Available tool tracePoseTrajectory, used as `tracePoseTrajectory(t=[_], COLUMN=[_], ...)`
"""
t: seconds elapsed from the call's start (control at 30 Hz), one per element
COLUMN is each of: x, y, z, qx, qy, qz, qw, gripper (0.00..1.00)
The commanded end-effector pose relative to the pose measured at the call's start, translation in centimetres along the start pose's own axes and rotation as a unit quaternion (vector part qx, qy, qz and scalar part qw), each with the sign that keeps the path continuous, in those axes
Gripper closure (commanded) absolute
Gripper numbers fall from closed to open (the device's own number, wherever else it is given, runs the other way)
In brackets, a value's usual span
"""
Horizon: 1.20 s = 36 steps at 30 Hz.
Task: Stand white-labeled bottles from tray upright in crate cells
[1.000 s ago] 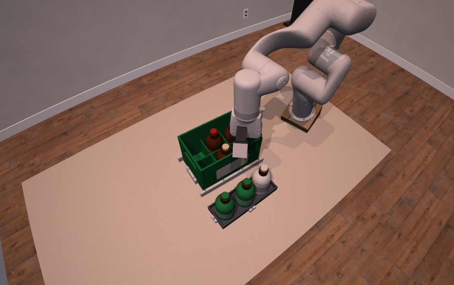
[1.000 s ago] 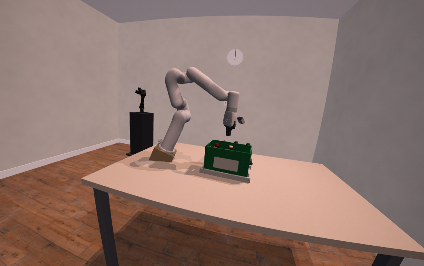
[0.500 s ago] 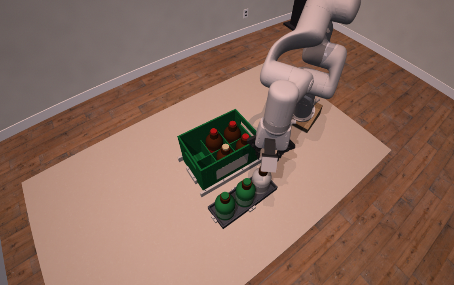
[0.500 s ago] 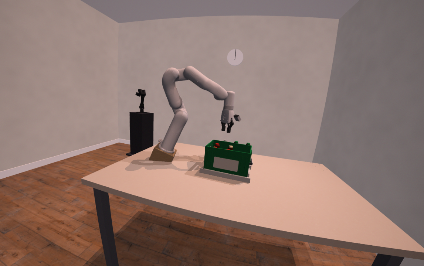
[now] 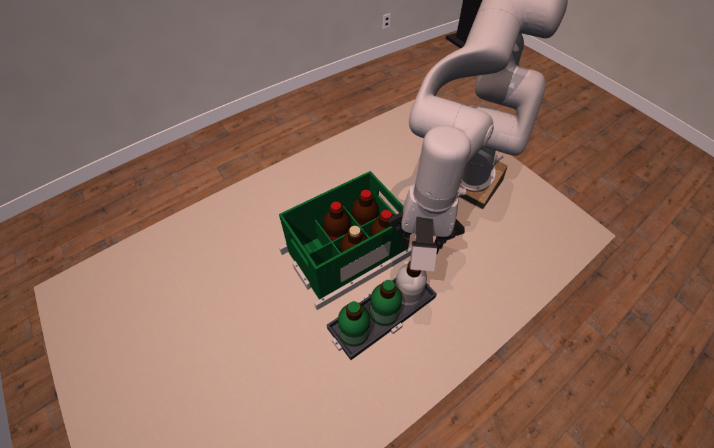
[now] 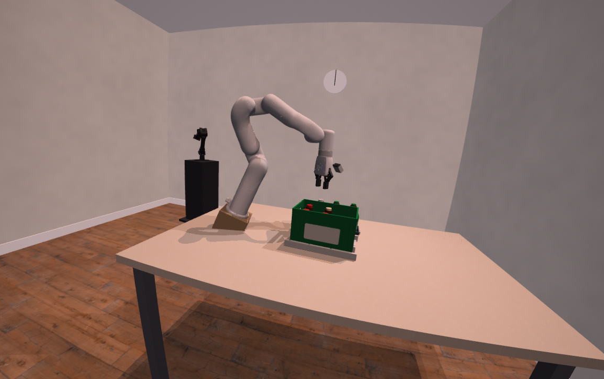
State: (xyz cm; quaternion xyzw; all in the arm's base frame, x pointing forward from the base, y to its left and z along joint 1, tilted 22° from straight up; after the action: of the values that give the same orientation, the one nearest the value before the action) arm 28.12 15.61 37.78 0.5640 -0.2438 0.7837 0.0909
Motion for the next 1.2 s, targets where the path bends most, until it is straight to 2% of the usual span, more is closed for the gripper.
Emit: tracePoseTrajectory(t=[0.0,0.6,1.17], x=[0.1,0.0,-1.4], y=[-0.1,-0.1,-0.2], z=[0.0,0.1,0.1], qx=[0.0,0.0,0.0], qy=[0.001,0.001,0.0], qz=[0.002,0.001,0.001], qw=[1.0,1.0,1.0], gripper=[0.35,0.35,0.35])
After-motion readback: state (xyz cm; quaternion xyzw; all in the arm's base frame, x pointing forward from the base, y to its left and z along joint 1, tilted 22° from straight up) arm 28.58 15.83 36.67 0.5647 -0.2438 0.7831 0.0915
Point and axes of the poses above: the point where the finger pads meet when closed, its own x axis back along the fingers, its own z axis across the jaws, y = z × x, the point moved 6 cm from there along x, back along the fingers, and after that the axes turned 12 degrees about x, right-handed, at the moved point
